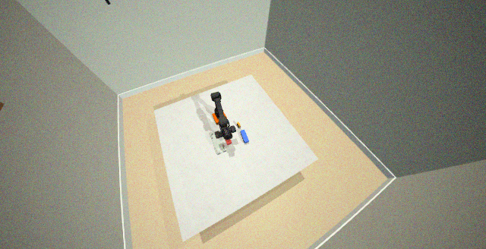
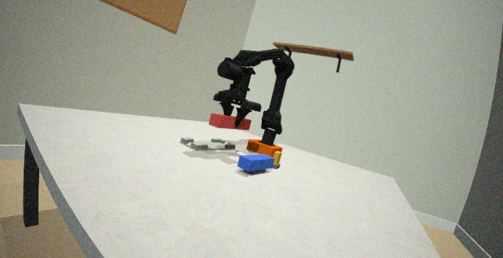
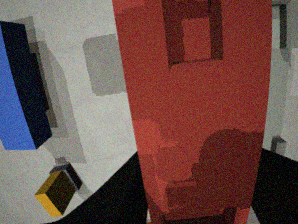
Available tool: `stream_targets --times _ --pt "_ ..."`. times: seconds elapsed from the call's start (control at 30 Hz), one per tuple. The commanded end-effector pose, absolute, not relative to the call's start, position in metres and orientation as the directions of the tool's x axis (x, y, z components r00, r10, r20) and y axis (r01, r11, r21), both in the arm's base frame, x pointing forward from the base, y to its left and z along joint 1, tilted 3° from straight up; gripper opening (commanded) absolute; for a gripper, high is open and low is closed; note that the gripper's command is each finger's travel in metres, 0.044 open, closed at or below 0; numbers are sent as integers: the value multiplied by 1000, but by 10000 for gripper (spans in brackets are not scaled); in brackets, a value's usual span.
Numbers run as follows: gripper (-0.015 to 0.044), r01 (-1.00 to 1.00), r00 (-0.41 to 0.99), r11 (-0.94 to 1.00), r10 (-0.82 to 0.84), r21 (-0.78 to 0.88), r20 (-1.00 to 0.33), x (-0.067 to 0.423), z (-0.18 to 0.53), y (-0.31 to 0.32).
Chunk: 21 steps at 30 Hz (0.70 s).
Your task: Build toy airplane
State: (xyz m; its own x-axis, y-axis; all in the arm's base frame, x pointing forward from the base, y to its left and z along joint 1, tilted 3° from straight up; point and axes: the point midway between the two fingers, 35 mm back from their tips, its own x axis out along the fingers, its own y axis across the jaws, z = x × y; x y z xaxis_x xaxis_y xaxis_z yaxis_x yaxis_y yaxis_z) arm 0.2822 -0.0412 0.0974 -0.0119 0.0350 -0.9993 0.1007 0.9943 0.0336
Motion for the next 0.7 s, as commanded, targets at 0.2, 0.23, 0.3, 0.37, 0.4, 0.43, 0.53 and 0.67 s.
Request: stream_targets --times 0.2,0.23,0.3,0.37,0.4,0.43,0.53,0.67 --pt "0 89 -9 996 29 28 -1000 282 83 -70" --pt "0 88 -9 996 28 28 -1000 282 81 -73" --pt "0 85 -9 996 28 27 -1000 281 78 -79" --pt "0 83 -9 996 28 27 -1000 280 75 -84" --pt "0 82 -10 996 28 27 -1000 280 74 -87" --pt "0 81 -10 996 27 27 -1000 280 72 -90" --pt "0 78 -10 997 27 26 -1000 278 67 -99" --pt "0 73 -10 997 27 26 -1000 275 61 -110"
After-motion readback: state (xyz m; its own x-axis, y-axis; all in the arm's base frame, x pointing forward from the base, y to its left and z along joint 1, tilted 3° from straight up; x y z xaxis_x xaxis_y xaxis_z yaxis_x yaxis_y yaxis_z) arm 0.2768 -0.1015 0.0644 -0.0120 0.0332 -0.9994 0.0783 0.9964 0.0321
